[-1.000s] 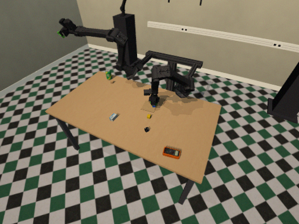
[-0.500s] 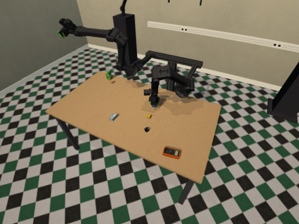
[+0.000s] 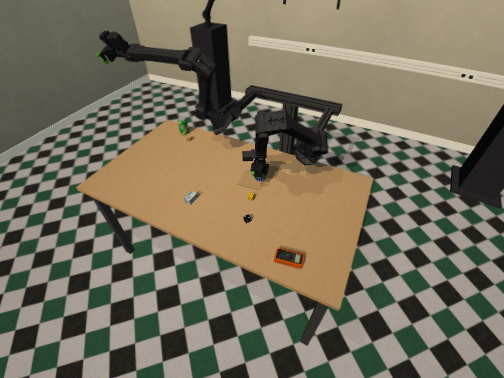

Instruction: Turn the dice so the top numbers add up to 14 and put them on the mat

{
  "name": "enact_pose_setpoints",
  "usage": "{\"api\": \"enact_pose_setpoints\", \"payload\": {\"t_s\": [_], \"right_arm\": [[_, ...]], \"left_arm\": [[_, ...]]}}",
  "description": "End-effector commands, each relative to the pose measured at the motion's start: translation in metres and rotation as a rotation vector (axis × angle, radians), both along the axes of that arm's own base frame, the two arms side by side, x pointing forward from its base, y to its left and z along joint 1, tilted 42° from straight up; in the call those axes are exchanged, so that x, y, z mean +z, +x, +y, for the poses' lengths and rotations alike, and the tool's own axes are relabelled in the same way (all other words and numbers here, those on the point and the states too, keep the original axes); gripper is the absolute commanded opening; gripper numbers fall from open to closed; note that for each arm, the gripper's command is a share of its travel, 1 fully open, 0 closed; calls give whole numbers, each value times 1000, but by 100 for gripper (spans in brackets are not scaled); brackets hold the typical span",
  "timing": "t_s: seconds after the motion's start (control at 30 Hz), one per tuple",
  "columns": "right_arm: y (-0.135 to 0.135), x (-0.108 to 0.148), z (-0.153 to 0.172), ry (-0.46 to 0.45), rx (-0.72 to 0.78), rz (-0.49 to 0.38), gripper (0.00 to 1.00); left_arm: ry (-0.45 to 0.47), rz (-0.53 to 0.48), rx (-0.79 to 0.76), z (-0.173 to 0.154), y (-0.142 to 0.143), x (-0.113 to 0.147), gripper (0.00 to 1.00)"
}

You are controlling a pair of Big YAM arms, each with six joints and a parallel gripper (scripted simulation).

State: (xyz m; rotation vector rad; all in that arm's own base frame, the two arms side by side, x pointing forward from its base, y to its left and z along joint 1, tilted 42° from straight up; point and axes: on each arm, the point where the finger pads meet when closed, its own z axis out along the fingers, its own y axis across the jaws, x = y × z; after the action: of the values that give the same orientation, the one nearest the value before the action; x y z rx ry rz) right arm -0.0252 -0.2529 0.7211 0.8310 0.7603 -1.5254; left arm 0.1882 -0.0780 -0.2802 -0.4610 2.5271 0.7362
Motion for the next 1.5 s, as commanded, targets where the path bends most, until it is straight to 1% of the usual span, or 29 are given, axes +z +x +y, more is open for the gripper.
{"api": "enact_pose_setpoints", "payload": {"t_s": [0.0, 0.13, 0.2, 0.23, 0.33, 0.5, 0.7, 1.03, 1.07, 1.47], "right_arm": [[-1, 14, 20, -53, -1, -5, 100], [-1, 14, 20, -53, -1, -5, 100], [-1, 14, 20, -53, -1, -5, 100], [-1, 14, 20, -53, -1, -5, 100], [-1, 14, 20, -53, -1, -5, 100], [-1, 14, 20, -53, -1, -5, 100], [-1, 14, 20, -53, -1, -5, 100], [-1, 14, 20, -53, -1, -5, 100], [-1, 14, 20, -53, -1, -5, 100], [-1, 14, 20, -53, -1, -5, 100]], "left_arm": [[-9, -5, -13, -5, 2, -1, 45], [-6, -4, -10, -9, -5, 11, 45], [-6, -4, -10, -9, -5, 11, 45], [-16, -11, -10, -16, -3, 11, 45], [-6, -4, -10, -18, -11, 22, 45], [-21, -12, -9, -41, -16, 40, 45], [-24, -12, -9, -58, -26, 61, 45], [-29, -16, -10, -68, -29, 69, 45], [-26, -15, -9, -67, -29, 68, 100], [-23, -13, -4, -65, -28, 68, 100]]}}
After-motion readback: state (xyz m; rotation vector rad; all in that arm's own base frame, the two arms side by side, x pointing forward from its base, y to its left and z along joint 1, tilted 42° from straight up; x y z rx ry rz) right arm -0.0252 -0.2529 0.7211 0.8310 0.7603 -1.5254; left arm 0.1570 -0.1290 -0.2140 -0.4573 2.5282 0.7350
